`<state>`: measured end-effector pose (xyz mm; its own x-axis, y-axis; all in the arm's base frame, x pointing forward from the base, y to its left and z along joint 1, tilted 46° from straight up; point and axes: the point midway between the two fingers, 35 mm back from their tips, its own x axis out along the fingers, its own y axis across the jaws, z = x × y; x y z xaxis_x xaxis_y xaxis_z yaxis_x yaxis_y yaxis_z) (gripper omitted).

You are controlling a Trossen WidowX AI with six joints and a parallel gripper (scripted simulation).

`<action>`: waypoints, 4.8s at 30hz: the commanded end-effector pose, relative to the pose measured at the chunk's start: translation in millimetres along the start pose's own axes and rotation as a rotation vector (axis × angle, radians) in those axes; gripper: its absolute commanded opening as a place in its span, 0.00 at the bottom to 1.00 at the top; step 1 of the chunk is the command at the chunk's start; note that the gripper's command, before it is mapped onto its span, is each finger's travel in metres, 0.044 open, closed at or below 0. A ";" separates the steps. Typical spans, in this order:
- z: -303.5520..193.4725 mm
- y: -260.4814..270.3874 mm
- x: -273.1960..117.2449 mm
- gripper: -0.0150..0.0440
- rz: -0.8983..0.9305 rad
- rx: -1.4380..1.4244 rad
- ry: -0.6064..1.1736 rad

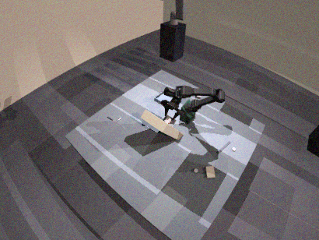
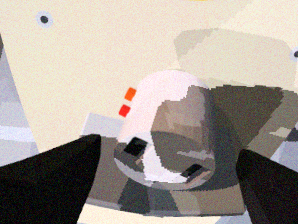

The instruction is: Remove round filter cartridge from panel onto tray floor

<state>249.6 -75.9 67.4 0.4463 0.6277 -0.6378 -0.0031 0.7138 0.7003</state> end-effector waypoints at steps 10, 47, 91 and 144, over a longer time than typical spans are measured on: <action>-0.7 1.1 11.6 0.72 0.003 0.000 0.000; 27.1 -2.5 -56.5 0.25 -0.004 0.005 0.003; -38.1 -180.4 -95.8 0.25 -0.340 0.594 0.055; -307.5 -257.0 -80.0 0.25 -0.910 1.549 0.012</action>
<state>-56.7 -215.7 -158.2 -0.1622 0.2543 -0.9534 0.9776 -0.0902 -0.1904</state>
